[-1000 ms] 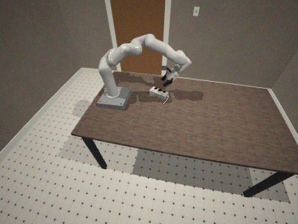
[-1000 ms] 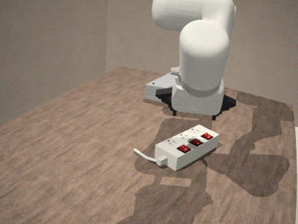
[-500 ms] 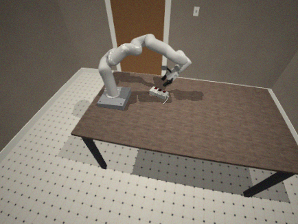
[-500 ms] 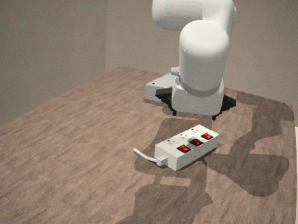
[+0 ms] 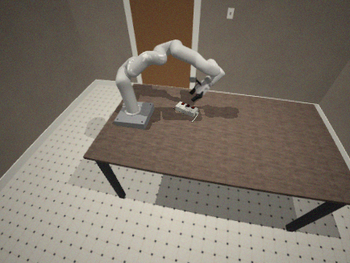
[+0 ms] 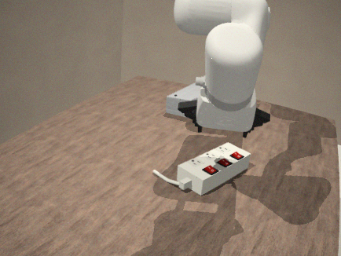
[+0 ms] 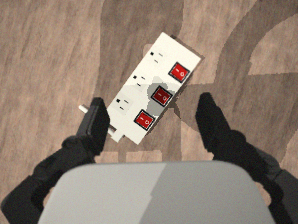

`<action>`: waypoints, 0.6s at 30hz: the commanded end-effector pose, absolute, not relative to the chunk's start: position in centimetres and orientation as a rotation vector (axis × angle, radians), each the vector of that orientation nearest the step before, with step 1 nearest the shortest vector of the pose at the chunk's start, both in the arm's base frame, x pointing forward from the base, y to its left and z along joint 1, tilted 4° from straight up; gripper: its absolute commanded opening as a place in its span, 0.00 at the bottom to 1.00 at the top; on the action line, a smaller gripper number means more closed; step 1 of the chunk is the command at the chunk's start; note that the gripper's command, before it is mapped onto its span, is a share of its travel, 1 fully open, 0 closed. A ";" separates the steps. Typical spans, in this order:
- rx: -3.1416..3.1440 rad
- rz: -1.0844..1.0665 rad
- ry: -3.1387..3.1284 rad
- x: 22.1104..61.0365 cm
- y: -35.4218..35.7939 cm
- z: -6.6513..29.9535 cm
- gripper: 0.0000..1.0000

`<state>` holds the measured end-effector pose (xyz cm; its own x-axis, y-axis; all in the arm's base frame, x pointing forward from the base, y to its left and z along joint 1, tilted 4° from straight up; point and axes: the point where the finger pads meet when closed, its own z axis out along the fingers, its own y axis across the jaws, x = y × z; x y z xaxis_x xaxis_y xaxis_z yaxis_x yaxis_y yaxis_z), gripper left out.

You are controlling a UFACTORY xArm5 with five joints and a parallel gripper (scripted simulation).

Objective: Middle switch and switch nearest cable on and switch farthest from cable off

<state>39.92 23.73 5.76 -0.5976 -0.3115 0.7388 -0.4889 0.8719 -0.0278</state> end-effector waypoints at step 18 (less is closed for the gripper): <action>0.503 0.219 -2.589 40.7 22.7 7.9 1.00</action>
